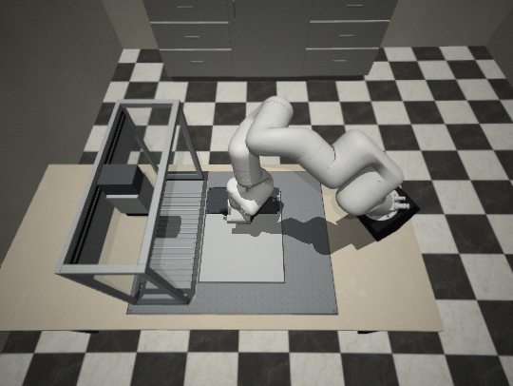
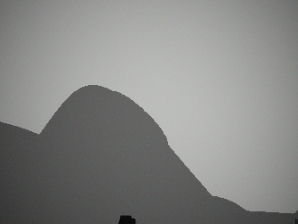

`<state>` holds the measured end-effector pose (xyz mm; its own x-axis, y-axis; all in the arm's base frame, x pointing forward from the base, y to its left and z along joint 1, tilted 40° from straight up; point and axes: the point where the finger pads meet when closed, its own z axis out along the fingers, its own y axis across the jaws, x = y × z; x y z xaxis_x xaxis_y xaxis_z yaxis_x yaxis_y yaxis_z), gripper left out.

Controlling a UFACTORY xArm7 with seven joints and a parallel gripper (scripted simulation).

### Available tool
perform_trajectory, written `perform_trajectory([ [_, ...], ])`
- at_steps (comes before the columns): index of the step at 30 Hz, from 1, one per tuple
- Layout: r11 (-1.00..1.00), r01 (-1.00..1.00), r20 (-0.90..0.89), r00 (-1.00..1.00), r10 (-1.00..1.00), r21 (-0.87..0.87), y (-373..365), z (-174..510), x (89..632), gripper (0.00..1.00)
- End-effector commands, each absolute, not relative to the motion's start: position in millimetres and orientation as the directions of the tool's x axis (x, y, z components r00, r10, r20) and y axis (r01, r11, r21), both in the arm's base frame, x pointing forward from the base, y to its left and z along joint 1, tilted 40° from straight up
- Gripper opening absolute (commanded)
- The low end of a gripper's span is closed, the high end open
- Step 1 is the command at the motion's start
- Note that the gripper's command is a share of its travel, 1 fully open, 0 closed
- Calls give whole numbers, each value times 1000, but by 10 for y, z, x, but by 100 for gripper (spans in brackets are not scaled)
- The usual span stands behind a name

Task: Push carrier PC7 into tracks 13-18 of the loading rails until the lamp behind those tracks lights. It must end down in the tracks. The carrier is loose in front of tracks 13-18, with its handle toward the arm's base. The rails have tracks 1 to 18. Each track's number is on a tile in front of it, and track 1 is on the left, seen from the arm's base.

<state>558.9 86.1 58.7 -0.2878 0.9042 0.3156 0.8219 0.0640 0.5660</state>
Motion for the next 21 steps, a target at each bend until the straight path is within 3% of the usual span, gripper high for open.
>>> perform_trajectory([
  [1,63,821,314,-287,905,568,826,640,5569,100],
  [21,63,821,314,-287,905,568,700,868,5421,100],
])
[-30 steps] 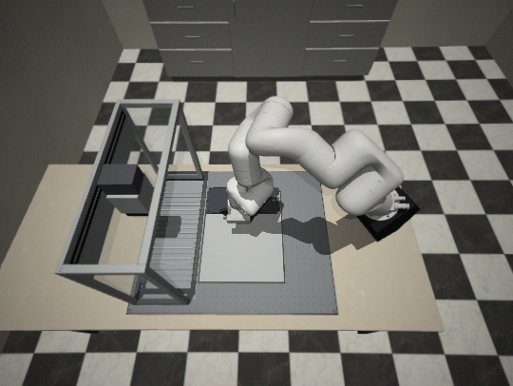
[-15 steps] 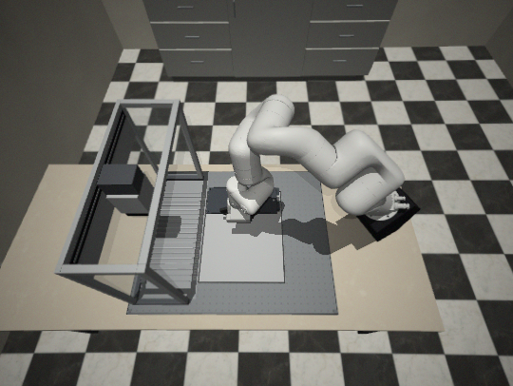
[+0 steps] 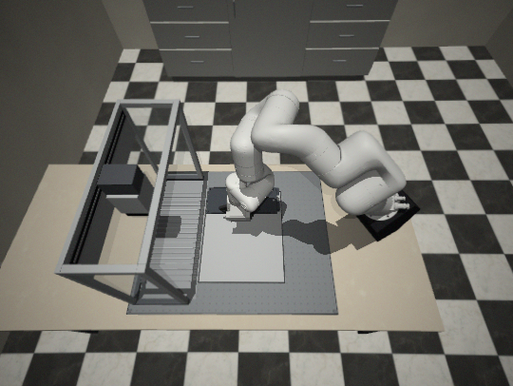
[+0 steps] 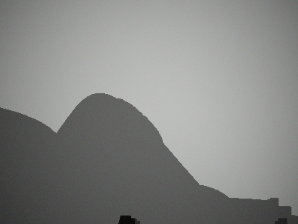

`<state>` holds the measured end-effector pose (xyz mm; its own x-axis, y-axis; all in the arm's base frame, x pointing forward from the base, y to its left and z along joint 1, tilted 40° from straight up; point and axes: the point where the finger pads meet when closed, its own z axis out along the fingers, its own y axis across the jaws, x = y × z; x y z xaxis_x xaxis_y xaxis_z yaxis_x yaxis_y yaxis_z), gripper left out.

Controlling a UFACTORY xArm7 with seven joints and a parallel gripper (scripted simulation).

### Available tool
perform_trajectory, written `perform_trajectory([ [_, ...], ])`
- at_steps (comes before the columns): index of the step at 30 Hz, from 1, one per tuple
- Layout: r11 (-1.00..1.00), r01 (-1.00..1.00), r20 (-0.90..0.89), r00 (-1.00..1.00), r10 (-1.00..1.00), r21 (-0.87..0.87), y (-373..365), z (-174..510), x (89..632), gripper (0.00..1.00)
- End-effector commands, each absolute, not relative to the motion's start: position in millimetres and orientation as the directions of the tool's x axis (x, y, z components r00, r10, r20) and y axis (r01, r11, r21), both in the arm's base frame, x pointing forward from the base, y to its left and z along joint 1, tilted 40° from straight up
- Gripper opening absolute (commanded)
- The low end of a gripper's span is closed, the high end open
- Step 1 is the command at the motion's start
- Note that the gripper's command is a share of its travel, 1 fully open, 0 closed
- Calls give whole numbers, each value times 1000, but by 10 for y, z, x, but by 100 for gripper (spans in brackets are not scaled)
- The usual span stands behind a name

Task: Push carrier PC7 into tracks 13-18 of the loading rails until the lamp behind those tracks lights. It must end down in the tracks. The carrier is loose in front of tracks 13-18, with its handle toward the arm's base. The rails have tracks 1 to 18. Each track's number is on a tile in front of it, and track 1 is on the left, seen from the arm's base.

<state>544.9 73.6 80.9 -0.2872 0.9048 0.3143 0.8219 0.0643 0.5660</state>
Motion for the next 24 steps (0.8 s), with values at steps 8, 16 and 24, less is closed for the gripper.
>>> perform_trajectory([
  [8,63,821,314,-287,905,568,658,944,5372,100],
  [16,63,821,314,-287,905,568,602,1045,5306,100],
  [24,63,821,314,-287,905,568,559,1121,5257,100],
])
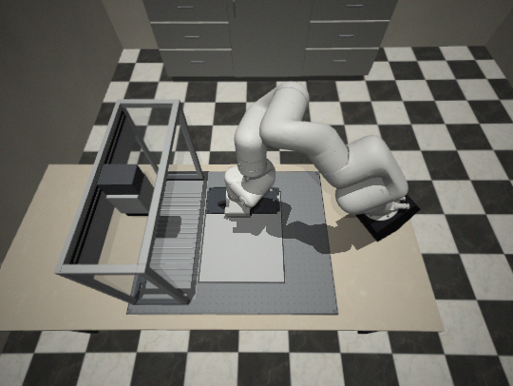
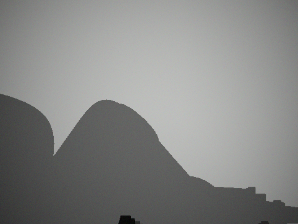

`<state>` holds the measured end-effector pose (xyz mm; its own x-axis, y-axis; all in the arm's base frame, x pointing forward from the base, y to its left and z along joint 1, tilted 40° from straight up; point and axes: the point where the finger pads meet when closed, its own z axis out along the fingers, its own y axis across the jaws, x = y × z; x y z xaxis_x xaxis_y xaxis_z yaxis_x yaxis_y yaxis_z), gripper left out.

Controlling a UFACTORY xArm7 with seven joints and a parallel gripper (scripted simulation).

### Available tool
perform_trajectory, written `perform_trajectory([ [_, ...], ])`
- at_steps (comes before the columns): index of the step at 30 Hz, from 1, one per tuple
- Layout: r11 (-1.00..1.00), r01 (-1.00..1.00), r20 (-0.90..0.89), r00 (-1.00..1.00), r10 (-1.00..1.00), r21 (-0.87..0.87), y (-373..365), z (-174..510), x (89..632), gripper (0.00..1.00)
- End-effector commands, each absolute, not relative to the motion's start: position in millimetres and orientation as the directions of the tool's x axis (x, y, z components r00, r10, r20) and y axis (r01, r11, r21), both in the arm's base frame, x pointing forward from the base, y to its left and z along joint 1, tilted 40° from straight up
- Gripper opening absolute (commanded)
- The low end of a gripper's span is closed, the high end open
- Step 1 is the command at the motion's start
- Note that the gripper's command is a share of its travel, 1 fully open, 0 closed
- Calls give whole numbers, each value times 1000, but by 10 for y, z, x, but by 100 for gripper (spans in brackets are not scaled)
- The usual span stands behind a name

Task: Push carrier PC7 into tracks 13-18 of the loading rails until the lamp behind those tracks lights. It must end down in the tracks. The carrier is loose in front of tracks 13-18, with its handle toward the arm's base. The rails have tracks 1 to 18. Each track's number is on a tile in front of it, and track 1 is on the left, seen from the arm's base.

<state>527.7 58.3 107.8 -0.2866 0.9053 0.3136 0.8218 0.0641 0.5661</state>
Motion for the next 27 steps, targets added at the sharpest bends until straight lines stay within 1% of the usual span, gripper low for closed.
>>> perform_trajectory([
  [1,63,821,314,-287,905,568,552,1134,5249,100],
  [27,63,821,315,-287,905,568,384,1439,5052,100],
])
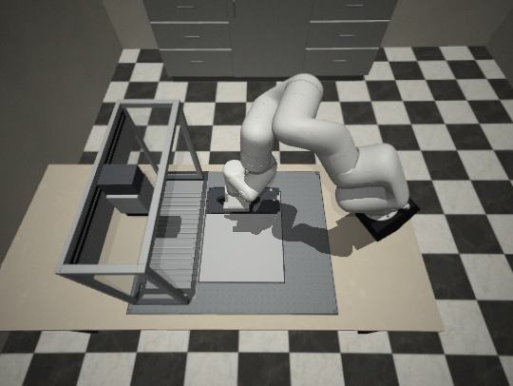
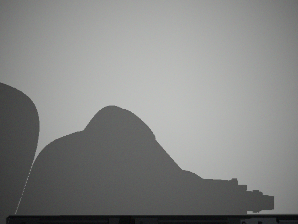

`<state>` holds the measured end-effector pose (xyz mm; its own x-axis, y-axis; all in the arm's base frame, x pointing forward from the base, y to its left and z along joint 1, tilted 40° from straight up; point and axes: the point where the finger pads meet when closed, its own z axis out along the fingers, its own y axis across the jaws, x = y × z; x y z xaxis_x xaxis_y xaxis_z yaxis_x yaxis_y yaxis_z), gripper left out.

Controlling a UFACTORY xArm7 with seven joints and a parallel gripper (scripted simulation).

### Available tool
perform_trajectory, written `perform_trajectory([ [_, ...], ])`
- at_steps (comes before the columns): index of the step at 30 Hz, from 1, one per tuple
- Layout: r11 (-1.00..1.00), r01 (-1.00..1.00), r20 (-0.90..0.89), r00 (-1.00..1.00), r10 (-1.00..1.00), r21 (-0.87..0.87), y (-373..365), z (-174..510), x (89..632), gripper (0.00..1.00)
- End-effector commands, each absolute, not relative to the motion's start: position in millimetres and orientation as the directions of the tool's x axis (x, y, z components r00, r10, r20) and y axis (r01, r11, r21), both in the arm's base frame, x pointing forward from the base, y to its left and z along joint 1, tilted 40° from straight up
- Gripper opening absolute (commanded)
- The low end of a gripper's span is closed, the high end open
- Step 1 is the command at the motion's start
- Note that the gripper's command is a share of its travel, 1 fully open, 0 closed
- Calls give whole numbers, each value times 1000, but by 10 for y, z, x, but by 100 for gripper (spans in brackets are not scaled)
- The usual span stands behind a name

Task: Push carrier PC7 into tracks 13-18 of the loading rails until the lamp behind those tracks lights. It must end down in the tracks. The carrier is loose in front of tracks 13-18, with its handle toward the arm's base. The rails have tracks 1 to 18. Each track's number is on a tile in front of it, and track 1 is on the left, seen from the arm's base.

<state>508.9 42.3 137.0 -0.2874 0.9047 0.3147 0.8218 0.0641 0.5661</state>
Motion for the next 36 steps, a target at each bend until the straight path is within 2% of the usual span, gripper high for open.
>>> perform_trajectory([
  [1,63,821,315,-287,905,568,377,1451,5044,100],
  [15,63,821,315,-287,905,568,371,1463,5037,100],
  [36,63,821,314,-286,905,568,-493,1165,5308,100],
])
